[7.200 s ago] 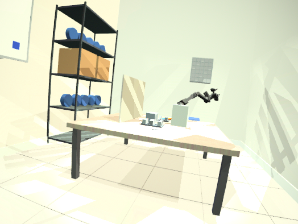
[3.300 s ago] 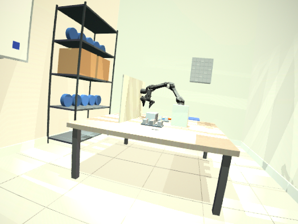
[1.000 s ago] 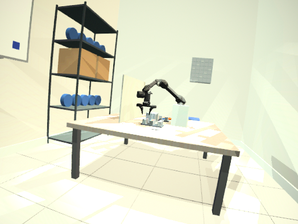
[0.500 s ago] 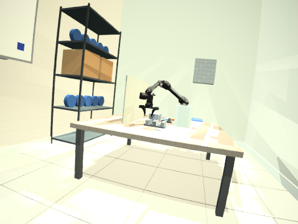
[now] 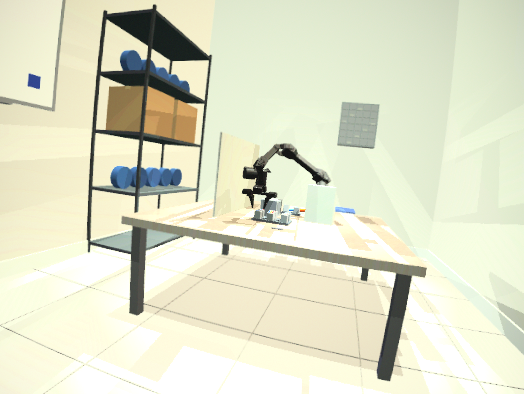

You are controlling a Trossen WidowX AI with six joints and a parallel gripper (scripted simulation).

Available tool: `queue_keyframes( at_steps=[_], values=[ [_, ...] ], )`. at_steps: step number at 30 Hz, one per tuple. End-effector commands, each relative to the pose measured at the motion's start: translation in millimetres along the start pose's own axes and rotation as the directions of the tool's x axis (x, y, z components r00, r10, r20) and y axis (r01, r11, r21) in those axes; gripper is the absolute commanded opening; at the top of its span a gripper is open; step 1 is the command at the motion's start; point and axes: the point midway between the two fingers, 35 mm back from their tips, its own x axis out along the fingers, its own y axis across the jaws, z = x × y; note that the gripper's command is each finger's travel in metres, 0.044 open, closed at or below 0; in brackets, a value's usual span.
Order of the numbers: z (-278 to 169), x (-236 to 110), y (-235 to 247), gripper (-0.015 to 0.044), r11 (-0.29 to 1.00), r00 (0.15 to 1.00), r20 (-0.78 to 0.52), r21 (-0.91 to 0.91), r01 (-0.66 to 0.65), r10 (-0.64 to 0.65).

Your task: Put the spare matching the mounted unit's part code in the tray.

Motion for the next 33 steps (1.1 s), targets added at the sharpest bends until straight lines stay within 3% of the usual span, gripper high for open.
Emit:
queue_keyframes(
  at_steps=[1, 30, 33],
  values=[
    [-1, 9, 1, 0.0300, 1.000, 1.000, -0.005, -0.005, -0.002, 0.002],
    [-3, 46, 3, 0.0300, 1.000, 1.000, -0.009, -0.005, -0.003, 0.003],
    [-2, 45, 3, 0.0221, 1.000, 1.000, -0.007, -0.001, -0.005, 0.005]
  ],
)
